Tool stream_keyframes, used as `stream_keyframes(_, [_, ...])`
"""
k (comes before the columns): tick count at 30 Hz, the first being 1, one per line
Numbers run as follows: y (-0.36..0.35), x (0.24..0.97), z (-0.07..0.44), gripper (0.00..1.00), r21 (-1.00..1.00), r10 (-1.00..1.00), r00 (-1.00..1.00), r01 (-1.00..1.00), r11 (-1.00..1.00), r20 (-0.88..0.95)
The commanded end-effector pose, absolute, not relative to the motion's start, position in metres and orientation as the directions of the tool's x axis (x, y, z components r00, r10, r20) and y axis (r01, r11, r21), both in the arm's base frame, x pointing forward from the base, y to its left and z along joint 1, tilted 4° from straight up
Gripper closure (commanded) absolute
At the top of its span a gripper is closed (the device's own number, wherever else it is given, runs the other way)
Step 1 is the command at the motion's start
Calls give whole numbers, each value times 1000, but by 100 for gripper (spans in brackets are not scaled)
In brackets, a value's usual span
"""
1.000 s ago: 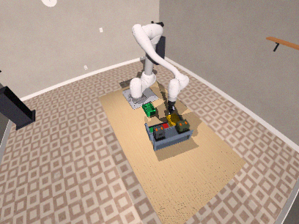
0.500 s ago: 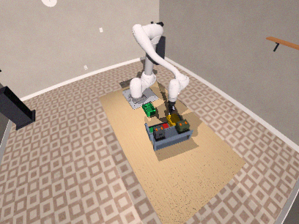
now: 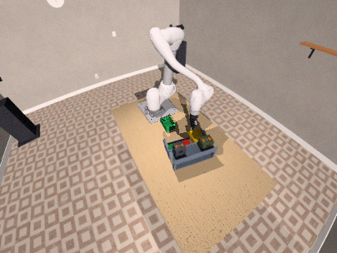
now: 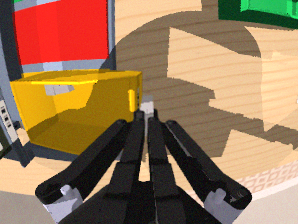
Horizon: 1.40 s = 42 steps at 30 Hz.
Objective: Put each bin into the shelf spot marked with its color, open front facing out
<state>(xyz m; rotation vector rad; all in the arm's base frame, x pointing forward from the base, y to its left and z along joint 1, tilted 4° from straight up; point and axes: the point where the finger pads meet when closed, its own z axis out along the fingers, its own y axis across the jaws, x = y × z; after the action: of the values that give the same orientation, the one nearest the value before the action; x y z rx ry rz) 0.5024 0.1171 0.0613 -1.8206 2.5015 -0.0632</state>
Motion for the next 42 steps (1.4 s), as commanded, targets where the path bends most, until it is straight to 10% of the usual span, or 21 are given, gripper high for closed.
stream_keyframes(1, [115,505,62,90,-55,-952,-306,-950,307,-12])
stream_keyframes(42, [108,527,64,90,-55,-952,-306,-950,307,-12])
